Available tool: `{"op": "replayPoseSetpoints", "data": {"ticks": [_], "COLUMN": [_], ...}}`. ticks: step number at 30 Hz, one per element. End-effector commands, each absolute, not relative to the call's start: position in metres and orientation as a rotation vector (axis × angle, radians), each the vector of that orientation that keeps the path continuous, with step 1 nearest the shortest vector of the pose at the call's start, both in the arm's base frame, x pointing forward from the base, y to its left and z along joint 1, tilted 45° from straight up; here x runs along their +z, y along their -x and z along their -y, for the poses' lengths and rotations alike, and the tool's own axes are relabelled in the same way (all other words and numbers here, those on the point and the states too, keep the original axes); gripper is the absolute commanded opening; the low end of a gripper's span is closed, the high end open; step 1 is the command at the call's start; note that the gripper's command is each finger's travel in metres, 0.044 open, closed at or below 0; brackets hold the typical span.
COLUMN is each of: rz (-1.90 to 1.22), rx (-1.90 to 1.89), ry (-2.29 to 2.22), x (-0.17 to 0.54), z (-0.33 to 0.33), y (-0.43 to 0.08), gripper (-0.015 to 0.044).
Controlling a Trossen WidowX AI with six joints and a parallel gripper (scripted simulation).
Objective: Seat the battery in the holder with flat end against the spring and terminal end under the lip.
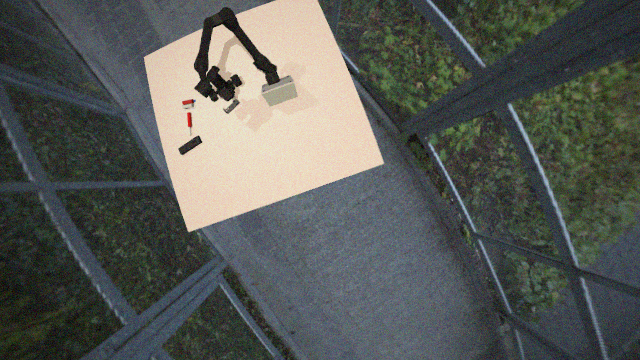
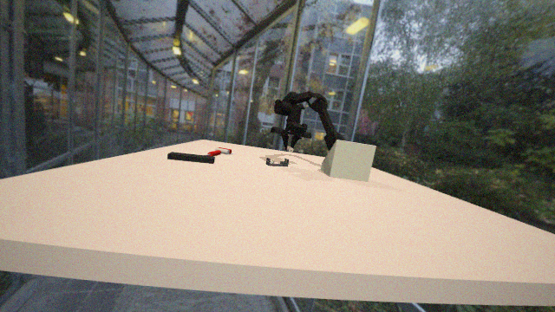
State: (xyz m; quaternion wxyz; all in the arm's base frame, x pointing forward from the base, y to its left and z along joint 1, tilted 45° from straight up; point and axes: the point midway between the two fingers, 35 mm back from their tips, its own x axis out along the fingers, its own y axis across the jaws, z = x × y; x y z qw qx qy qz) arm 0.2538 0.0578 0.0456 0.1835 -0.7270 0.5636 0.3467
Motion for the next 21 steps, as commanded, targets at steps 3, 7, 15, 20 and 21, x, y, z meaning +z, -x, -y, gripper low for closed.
{"op": "replayPoseSetpoints", "data": {"ticks": [3, 7, 15, 20, 21], "rz": [-1.509, -1.437, -1.230, -1.051, -1.009], "rx": [1.301, 1.511, 1.954, 2.242, 2.301], "ry": [2.251, 2.367, 2.566, 2.661, 2.676], "x": [0.045, 0.043, 0.041, 0.039, 0.039], "z": [-0.064, -0.067, -0.073, -0.076, -0.077], "y": [-0.262, -0.266, -0.275, -0.281, -0.282], "gripper": [0.0077, 0.0077, 0.0077, 0.0077, 0.0077]}}
